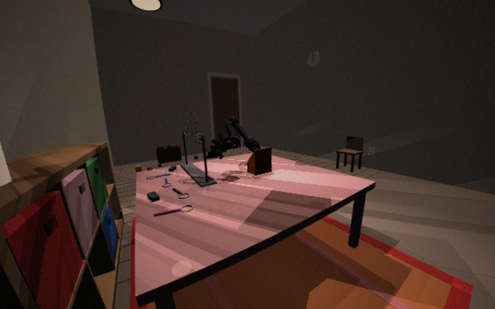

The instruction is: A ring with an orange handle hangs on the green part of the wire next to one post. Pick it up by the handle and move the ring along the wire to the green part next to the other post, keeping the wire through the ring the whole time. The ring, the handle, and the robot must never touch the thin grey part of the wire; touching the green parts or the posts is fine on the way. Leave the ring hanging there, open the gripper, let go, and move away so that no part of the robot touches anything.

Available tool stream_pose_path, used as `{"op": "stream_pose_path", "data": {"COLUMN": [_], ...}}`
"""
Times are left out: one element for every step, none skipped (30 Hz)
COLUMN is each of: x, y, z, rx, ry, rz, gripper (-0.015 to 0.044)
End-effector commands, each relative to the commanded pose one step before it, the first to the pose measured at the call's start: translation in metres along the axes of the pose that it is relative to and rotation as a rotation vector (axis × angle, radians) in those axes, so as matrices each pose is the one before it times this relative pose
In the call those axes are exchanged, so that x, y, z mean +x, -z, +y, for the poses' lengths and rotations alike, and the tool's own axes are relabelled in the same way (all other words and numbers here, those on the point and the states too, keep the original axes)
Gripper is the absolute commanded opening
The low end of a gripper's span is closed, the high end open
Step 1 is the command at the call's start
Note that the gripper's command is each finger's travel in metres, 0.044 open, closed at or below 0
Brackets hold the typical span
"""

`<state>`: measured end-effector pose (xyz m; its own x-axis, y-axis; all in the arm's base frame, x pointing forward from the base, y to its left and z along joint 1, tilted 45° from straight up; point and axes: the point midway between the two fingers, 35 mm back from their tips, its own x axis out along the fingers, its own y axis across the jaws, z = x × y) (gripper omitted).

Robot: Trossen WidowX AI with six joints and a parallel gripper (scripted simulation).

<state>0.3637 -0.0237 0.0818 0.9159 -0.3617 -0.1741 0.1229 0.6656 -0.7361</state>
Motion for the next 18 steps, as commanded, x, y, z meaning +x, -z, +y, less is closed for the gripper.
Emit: {"op": "stream_pose_path", "data": {"x": [-0.00073,-0.00013,-0.00013,-0.00013,-0.00013,-0.00013,-0.00013,-0.00012,0.00011,0.00022,0.00031,0.00040,0.00050,0.00058,0.00064,0.00064,0.00063,0.00062], "y": [-0.00060,0.00000,0.00000,0.00000,0.00000,0.00000,0.00000,0.00000,0.00023,0.00047,0.00066,0.00087,0.00108,0.00130,0.00145,0.00150,0.00152,0.00152], "z": [0.00325,0.00100,0.00100,0.00100,0.00100,0.00100,0.00100,0.00090,0.00002,0.00005,0.00006,0.00008,0.00010,0.00012,0.00012,0.00012,0.00012,0.00011], "rx": [0.0055,0.0000,0.0000,0.0000,0.0000,0.0000,0.0000,0.0000,0.0000,0.0000,0.0000,0.0000,-0.0001,-0.0001,-0.0001,-0.0001,-0.0001,-0.0001], "ry": [0.00199,-0.00004,-0.00004,-0.00003,-0.00003,-0.00003,-0.00003,-0.00003,0.00000,0.00000,0.00000,0.00000,0.00000,0.00000,0.00001,0.00001,0.00002,0.00002], "rz": [-0.00171,-0.00005,-0.00005,-0.00005,-0.00005,-0.00005,-0.00005,-0.00005,0.00000,0.00001,0.00001,0.00001,0.00001,0.00001,0.00001,0.00001,0.00000,0.00000], "gripper": [-0.0150,-0.0150,-0.0150,-0.0150,-0.0150,-0.0150,-0.0150,-0.0150,-0.0150,-0.0150,-0.0150,-0.0150,-0.0150,-0.0150,-0.0150,-0.0150,-0.0150,-0.0150]}}
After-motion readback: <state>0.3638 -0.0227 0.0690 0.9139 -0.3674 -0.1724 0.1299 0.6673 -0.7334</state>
